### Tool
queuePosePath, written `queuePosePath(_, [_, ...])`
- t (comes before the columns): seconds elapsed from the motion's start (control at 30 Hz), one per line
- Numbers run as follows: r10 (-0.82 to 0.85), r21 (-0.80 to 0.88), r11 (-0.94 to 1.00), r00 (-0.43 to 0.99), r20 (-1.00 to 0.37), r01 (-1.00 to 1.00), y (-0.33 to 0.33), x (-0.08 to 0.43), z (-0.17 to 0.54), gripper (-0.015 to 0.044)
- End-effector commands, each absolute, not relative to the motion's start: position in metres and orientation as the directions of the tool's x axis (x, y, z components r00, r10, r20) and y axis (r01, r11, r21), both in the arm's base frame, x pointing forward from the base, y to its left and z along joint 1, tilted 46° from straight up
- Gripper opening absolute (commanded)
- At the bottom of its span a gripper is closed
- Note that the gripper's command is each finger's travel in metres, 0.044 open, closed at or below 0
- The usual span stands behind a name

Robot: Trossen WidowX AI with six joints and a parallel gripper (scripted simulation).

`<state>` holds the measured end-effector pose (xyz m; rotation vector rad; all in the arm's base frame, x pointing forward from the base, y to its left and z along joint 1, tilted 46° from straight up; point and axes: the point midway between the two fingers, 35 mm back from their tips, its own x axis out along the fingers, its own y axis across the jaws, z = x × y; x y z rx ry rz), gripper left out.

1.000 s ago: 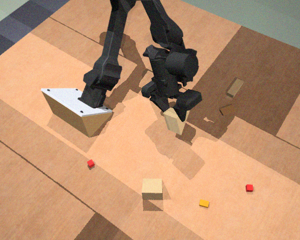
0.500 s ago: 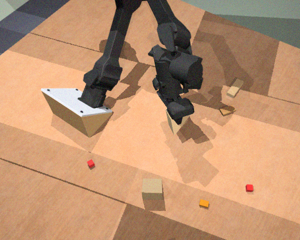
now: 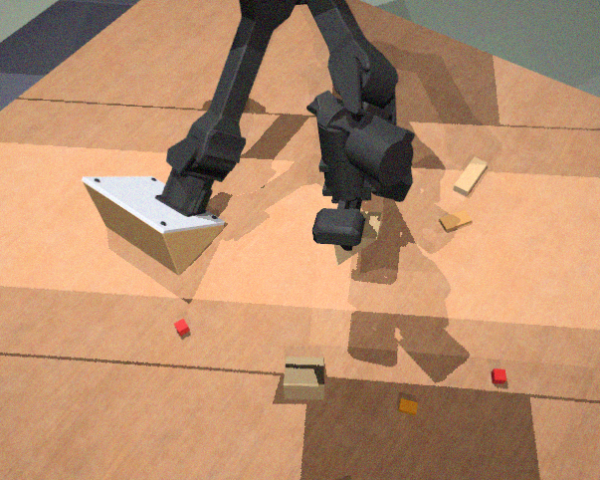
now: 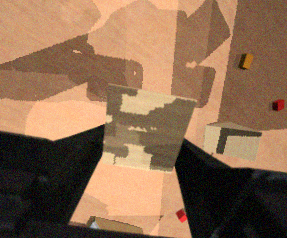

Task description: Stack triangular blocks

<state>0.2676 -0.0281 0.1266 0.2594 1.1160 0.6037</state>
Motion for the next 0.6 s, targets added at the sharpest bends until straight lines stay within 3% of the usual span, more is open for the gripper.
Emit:
queuePosePath(0.0, [0.587,0.547,0.809,0.286,-0.757,-0.213,-0.0293,0.2709,0.1296,0.0])
queuePosePath(0.57, [0.645,0.666,0.673,0.186,-0.741,0.322,-0.0309,0.2737,0.1313,0.0])
